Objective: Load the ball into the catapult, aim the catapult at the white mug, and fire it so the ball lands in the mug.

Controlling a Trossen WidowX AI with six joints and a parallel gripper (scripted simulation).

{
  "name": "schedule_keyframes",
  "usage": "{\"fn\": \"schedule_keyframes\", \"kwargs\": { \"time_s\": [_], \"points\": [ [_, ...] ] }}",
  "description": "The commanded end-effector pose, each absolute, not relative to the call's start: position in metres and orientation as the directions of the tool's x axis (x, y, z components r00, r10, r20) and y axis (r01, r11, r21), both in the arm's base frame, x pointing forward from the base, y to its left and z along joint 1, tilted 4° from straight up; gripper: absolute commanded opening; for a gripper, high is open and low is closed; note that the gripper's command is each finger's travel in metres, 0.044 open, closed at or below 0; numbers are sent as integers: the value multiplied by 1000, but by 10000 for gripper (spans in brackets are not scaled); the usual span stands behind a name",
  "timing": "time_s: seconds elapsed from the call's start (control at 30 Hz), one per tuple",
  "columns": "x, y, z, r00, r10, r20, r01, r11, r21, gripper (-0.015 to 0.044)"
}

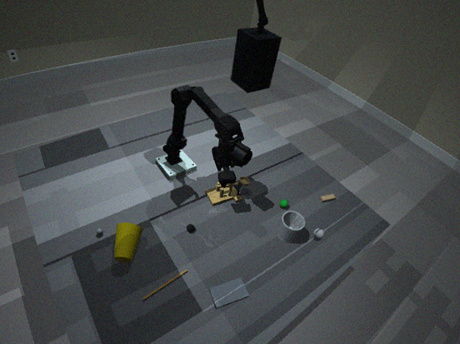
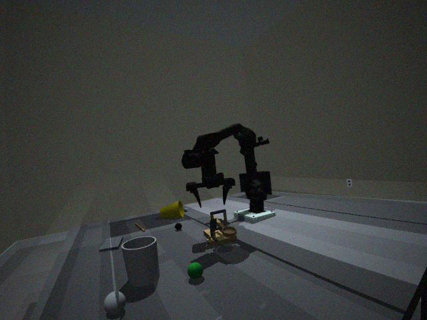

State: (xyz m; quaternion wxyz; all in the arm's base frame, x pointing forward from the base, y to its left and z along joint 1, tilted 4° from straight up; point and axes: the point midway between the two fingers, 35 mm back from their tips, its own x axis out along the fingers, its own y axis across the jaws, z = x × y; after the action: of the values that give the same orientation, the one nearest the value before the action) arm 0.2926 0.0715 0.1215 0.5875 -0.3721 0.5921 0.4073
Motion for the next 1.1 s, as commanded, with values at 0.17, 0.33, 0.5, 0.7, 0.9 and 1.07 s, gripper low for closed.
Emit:
{"fn": "schedule_keyframes", "kwargs": {
  "time_s": [0.17,0.33,0.5,0.7,0.9,1.07],
  "points": [
    [292,71,122,-36,37,-999,-757,652,52,440],
    [292,71,122,-36,37,-999,-633,772,52,440],
    [292,71,123,-37,38,-999,-491,870,51,440],
    [292,70,124,-37,38,-999,-301,953,47,440],
    [291,70,125,-37,38,-999,-98,994,41,440],
    [291,70,125,-37,38,-999,75,997,35,440]
  ]
}}
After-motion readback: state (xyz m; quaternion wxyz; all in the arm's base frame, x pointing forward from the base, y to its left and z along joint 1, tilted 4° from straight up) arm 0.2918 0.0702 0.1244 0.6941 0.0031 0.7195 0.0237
